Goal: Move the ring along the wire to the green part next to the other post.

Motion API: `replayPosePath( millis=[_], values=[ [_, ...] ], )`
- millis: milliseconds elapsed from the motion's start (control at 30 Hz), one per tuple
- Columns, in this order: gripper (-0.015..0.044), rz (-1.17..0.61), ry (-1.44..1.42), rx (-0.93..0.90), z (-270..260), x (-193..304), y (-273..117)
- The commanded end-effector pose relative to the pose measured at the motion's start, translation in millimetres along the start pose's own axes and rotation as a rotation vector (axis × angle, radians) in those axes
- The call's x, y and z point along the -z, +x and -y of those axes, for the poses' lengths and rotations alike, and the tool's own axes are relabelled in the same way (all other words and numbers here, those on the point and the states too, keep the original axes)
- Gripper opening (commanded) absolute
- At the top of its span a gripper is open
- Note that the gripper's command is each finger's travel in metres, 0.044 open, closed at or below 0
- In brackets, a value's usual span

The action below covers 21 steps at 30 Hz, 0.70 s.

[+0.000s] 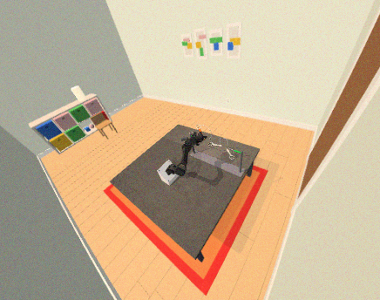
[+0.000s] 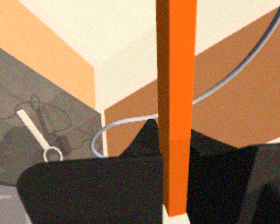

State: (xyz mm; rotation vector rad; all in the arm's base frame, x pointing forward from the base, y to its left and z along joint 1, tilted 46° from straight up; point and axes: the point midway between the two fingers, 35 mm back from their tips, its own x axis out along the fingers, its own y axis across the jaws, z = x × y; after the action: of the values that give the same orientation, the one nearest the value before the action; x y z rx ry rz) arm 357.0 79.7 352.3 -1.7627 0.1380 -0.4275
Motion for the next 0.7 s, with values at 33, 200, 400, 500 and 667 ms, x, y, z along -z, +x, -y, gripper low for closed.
replayPosePath(
  millis=[33, 200, 400, 500, 667],
  values=[
    [-0.015, 0.012, -0.057, 0.032, 1.7, -0.9, 0.1],
    [-0.015, 0.019, -0.111, 0.062, 3.6, -1.0, 0.2],
    [-0.015, 0.027, -0.177, 0.098, 5.9, -1.2, 0.3],
    [-0.015, 0.031, -0.209, 0.115, 7.0, -1.5, 0.4],
    [-0.015, 0.038, -0.264, 0.145, 8.9, -1.8, 0.4]
  ],
)
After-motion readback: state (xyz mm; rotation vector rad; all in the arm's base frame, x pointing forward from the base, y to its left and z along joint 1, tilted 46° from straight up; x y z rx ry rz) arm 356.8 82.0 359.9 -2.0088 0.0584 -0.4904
